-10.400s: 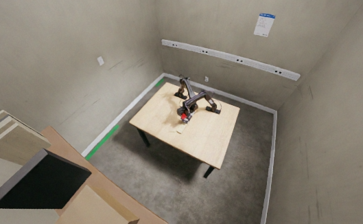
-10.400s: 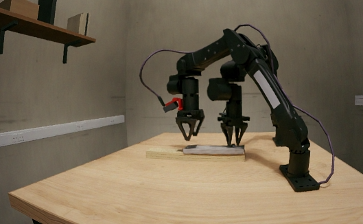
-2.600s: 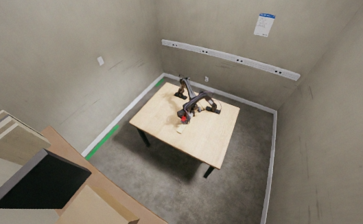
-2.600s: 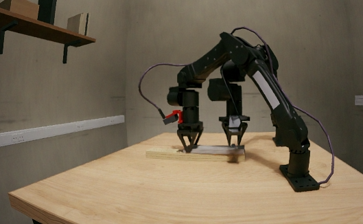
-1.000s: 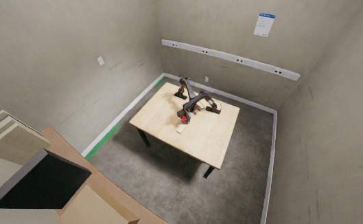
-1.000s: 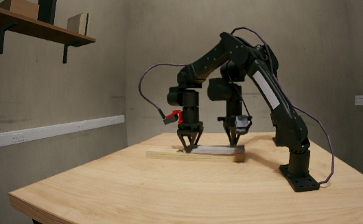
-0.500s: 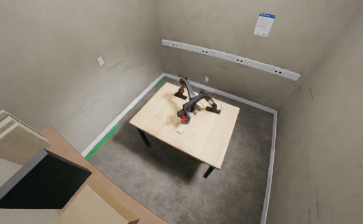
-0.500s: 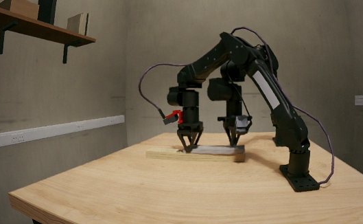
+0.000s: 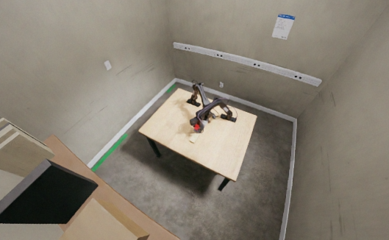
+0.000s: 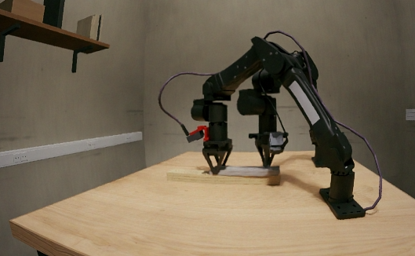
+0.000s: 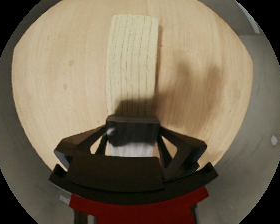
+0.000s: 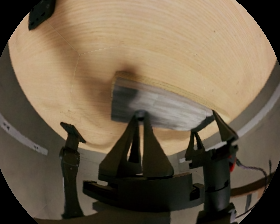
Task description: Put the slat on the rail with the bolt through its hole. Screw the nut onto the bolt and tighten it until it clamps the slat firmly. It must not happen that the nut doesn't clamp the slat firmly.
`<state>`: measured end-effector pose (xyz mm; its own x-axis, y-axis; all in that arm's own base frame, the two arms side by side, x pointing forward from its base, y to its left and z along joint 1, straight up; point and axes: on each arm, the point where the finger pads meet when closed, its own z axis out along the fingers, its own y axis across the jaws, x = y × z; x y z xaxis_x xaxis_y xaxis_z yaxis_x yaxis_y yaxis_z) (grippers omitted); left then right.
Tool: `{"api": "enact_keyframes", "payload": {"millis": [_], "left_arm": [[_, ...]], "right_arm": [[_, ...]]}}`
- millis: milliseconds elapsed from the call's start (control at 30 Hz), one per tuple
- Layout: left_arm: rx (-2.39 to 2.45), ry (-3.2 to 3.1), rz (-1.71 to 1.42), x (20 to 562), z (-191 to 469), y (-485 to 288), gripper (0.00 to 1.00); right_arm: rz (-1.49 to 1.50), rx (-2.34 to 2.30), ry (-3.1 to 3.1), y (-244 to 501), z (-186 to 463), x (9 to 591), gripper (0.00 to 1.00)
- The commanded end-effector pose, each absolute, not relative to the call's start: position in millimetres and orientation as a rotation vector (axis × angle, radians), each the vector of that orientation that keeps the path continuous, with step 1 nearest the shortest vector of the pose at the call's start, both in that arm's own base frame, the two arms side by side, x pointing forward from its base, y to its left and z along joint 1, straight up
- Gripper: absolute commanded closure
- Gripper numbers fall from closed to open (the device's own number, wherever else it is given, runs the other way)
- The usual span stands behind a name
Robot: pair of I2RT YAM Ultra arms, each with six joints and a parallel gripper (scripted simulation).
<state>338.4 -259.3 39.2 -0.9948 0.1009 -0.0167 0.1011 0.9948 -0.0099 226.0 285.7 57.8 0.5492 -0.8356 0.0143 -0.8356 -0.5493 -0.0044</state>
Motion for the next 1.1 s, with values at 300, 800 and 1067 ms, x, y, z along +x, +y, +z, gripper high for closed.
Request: {"api": "enact_keyframes", "payload": {"millis": [300,800,1067], "left_arm": [[0.157,3.11,-0.029,340.1,43.9,-260.6,0.28],[0.157,3.11,-0.029,340.1,43.9,-260.6,0.28],[0.157,3.11,-0.029,340.1,43.9,-260.6,0.28]], "right_arm": [[0.014,2.766,-1.492,285.8,59.0,224.9,0.88],[0.013,2.767,-1.492,285.9,57.3,224.9,0.88],[0.012,2.767,-1.492,285.9,56.5,224.9,0.88]]}}
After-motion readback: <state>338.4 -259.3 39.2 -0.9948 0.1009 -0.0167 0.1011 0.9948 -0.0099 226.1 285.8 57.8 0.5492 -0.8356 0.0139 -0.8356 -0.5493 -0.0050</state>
